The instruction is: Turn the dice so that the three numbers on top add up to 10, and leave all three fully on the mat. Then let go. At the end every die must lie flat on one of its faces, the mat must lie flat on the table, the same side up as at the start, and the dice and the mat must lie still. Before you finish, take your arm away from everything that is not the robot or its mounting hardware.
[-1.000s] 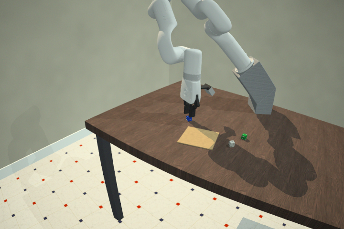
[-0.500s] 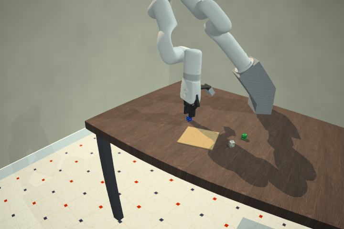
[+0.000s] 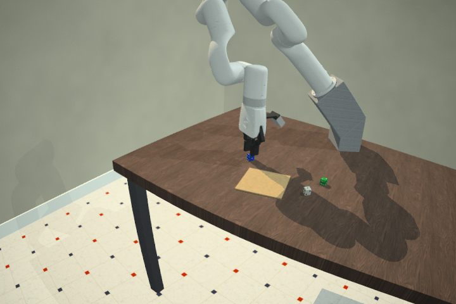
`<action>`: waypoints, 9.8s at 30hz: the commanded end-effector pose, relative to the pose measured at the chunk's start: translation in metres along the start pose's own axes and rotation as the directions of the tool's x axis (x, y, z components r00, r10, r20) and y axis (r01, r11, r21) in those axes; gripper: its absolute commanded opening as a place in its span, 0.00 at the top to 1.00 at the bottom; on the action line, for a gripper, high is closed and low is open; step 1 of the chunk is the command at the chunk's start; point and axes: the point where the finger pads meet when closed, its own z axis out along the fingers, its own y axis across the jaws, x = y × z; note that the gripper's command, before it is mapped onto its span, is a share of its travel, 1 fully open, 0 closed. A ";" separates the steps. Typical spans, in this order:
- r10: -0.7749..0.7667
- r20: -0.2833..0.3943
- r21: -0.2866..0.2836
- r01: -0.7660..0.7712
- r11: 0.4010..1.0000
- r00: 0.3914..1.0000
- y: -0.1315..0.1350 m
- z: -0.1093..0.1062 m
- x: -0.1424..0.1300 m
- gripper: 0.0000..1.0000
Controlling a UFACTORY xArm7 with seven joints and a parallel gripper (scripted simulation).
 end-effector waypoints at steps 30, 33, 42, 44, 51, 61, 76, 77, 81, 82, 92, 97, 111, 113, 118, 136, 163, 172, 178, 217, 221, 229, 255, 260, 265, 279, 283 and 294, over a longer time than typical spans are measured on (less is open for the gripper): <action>-0.001 0.001 -0.001 0.001 1.000 1.000 0.001 0.000 -0.001 0.64; -0.001 0.001 -0.001 0.001 1.000 1.000 0.001 0.000 -0.001 0.64; -0.001 0.001 -0.001 0.001 1.000 1.000 0.001 0.000 -0.001 0.64; -0.001 0.001 -0.001 0.001 1.000 1.000 0.001 0.000 -0.001 0.64; -0.001 0.001 -0.001 0.001 1.000 1.000 0.001 0.000 -0.001 0.64; -0.001 0.001 -0.001 0.001 1.000 1.000 0.001 0.000 -0.001 0.64; -0.001 0.001 -0.001 0.001 1.000 1.000 0.001 0.011 -0.001 0.64; -0.001 0.001 -0.001 0.001 1.000 1.000 0.001 0.013 -0.001 0.64; -0.001 0.001 -0.001 0.001 1.000 1.000 0.001 0.018 -0.001 0.64; -0.001 0.001 -0.001 0.001 1.000 1.000 0.001 0.020 -0.001 0.64; -0.001 0.001 -0.001 0.001 1.000 1.000 0.001 0.024 -0.001 0.64; -0.001 0.001 -0.001 0.001 1.000 1.000 0.001 0.024 -0.001 0.64; -0.001 0.001 -0.001 0.001 1.000 1.000 0.001 0.024 -0.001 0.64; -0.001 0.001 -0.001 0.001 1.000 1.000 0.001 0.024 -0.001 0.64; -0.001 0.001 -0.001 0.001 1.000 1.000 0.001 0.024 -0.001 0.64; -0.001 0.001 -0.001 0.001 1.000 1.000 0.001 0.024 -0.001 0.85; -0.001 0.001 -0.001 0.001 1.000 1.000 0.001 0.023 -0.001 0.85; -0.001 0.001 -0.001 0.001 1.000 1.000 0.001 -0.020 -0.001 0.85; -0.001 0.001 -0.001 0.001 1.000 1.000 0.001 -0.047 -0.001 0.85; -0.394 0.001 0.000 0.394 0.919 0.919 0.134 -0.081 0.003 0.85; -0.394 0.001 0.000 0.394 0.919 0.919 0.134 -0.081 0.003 0.85; -0.394 0.002 0.000 0.394 0.919 0.919 0.134 -0.078 0.003 0.85; -0.394 0.002 0.000 0.394 0.919 0.919 0.134 0.011 0.003 0.85; -0.394 0.002 0.000 0.394 0.919 0.919 0.134 0.014 0.003 0.85; -0.394 0.002 0.000 0.394 0.919 0.919 0.134 0.015 0.003 0.85; -0.394 0.002 0.000 0.394 0.919 0.919 0.134 0.015 0.003 0.85; -0.394 0.002 0.000 0.394 0.919 0.919 0.134 0.015 0.003 0.85; -0.394 0.002 0.000 0.394 0.919 0.919 0.134 0.015 0.003 0.85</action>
